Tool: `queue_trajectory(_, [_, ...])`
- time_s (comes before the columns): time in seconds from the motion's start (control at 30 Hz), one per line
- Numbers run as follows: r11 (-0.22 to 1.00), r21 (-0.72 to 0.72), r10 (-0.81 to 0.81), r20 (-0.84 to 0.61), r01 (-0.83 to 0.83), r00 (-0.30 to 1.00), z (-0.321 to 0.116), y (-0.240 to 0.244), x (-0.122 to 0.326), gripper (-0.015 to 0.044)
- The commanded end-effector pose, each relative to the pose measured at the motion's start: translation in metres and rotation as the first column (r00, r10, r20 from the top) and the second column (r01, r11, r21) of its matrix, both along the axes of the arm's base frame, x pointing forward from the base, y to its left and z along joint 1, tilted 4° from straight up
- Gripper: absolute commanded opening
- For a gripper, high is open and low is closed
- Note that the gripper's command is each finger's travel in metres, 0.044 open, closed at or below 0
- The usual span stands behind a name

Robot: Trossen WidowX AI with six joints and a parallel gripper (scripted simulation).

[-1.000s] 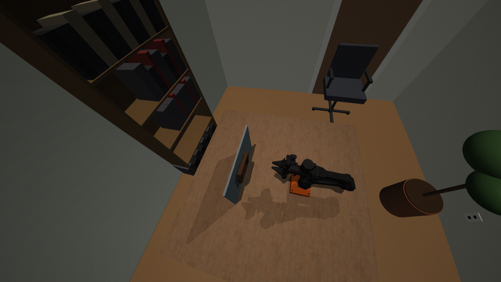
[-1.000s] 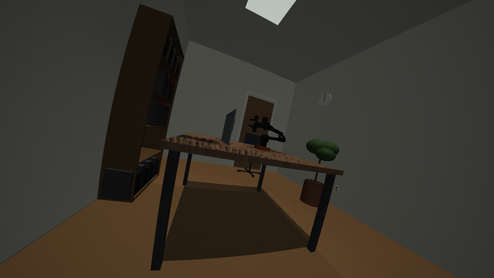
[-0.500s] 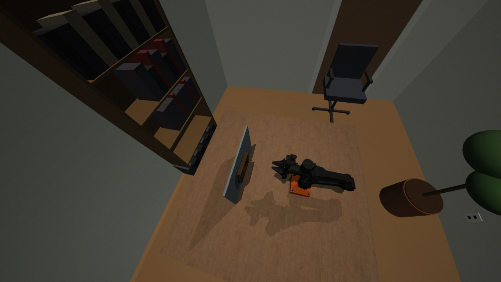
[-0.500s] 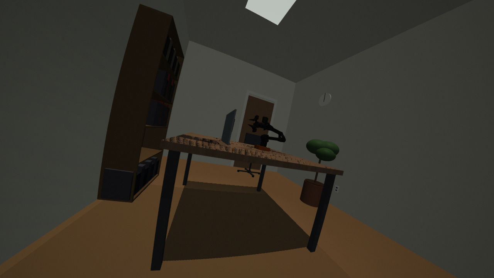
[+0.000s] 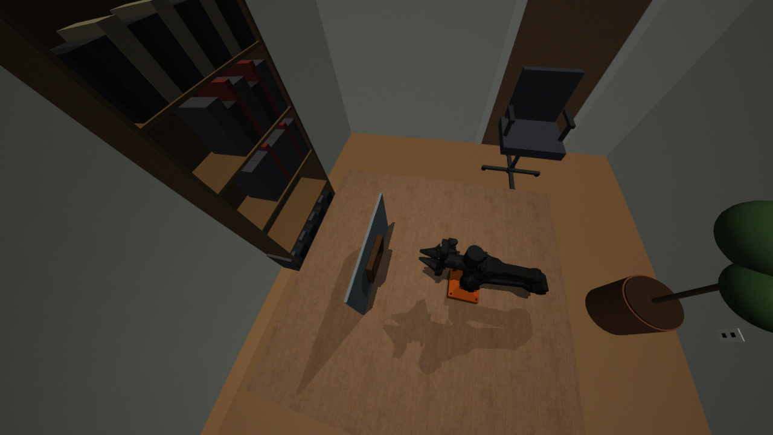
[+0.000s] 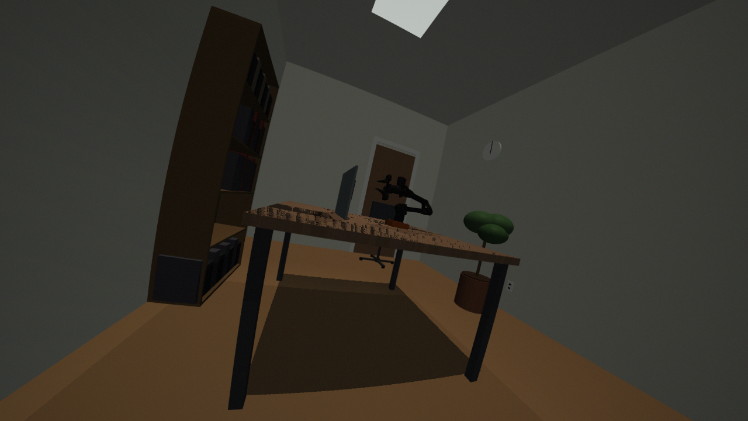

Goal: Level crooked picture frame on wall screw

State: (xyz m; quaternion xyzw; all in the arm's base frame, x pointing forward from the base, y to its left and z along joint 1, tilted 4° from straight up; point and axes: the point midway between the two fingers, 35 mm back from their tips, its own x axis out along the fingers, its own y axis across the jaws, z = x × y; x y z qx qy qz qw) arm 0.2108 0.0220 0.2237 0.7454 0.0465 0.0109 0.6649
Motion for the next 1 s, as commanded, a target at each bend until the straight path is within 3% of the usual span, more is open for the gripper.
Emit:
queue_trajectory(0.0, [1.000, 0.000, 0.000, 0.000, 0.000, 1.000, 0.000, 0.000, 0.001, 0.0260])
queue_trajectory(0.37, [1.000, 0.005, 0.004, 0.001, -0.004, 1.000, -0.040, 0.015, 0.057, 0.0260])
queue_trajectory(0.97, [1.000, 0.004, 0.004, 0.001, -0.004, 1.000, -0.044, 0.013, 0.061, 0.0260])
